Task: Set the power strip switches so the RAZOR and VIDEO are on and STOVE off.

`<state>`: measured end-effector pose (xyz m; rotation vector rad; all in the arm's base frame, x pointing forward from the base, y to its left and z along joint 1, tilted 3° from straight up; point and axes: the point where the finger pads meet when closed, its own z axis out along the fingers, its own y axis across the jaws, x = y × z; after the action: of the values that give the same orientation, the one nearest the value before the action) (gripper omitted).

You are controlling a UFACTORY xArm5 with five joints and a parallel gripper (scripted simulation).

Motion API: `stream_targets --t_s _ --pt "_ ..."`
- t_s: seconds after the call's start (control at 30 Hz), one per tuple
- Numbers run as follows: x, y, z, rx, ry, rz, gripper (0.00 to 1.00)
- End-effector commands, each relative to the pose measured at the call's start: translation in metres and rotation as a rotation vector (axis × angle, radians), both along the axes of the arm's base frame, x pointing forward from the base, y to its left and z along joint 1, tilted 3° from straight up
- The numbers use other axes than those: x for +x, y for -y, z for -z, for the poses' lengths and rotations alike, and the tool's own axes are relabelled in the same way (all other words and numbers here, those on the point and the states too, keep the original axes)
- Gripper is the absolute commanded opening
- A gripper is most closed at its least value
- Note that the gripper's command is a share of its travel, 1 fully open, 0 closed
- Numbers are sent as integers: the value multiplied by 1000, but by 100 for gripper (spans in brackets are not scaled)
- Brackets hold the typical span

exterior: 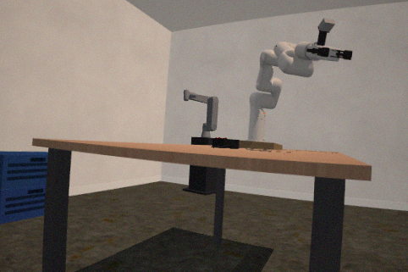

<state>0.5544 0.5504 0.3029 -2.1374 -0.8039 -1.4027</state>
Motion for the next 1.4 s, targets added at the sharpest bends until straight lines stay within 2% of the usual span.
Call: stream_targets --t_s 0.0,0.6,0.7,0.77,0.83,0.9,0.97,1.03,1.1,1.2,1.27,1.3,1.33,1.37 --pt "0 0 -3 4 4 0 100" --pt "0 0 -3 3 4 0 100" --pt "2 1 -1 -12 5 -2 100" --pt "6 3 3 -37 7 -5 100" --pt "11 7 10 -77 10 -11 100" --pt "18 12 19 -135 14 -22 100" --pt "27 20 32 -212 17 -39 100" --pt "37 30 47 -306 18 -64 100" --pt "37 30 47 -306 18 -64 100" --pt "54 53 75 -475 13 -124 100" --pt "54 53 75 -475 13 -124 100" --pt "59 62 86 -537 8 -152 100" --pt "59 62 86 -537 8 -152 100" --pt "64 72 96 -601 2 -183 100"
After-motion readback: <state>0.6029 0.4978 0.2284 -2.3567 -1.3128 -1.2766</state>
